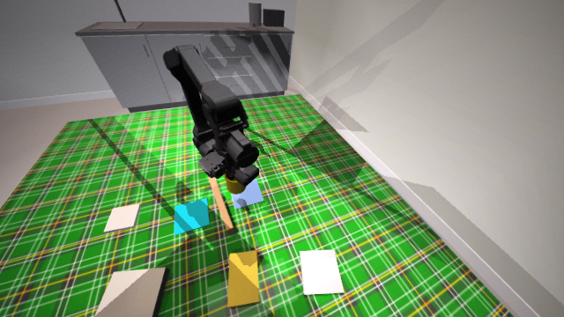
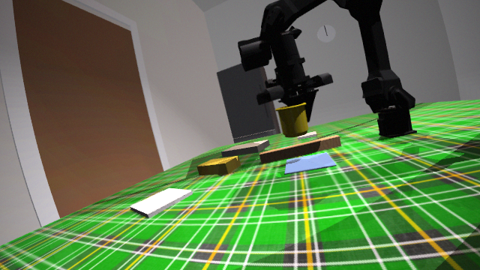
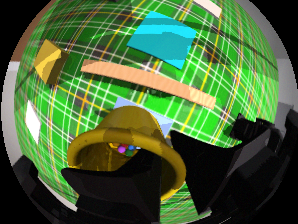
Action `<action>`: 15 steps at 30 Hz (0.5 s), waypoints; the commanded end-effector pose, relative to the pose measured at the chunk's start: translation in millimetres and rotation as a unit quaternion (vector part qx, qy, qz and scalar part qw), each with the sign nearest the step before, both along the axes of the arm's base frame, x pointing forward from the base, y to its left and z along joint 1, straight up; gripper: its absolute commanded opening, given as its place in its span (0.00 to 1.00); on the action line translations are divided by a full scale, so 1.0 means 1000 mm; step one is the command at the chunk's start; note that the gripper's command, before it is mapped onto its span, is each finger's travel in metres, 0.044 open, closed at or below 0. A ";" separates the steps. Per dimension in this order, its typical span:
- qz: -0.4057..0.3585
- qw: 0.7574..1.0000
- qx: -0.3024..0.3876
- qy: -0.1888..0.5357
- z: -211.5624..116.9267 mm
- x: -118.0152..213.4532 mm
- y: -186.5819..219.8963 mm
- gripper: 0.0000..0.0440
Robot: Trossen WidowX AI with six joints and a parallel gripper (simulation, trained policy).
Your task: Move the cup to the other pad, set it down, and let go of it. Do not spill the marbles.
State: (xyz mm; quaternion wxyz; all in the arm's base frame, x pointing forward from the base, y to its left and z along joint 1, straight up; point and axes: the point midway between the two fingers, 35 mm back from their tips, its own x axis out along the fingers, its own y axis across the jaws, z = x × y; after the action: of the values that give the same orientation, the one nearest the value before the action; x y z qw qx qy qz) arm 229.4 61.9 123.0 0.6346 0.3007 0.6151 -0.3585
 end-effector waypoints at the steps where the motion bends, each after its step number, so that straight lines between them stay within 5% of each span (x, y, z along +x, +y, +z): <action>1: -0.015 1.000 0.004 -0.008 0.007 0.002 -0.004 0.05; 15: -0.073 0.995 0.008 -0.062 0.021 0.024 -0.034 0.01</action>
State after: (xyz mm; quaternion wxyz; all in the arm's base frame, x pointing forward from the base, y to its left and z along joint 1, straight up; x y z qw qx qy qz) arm 249.9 33.0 142.8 0.6383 0.3666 0.5620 -0.3774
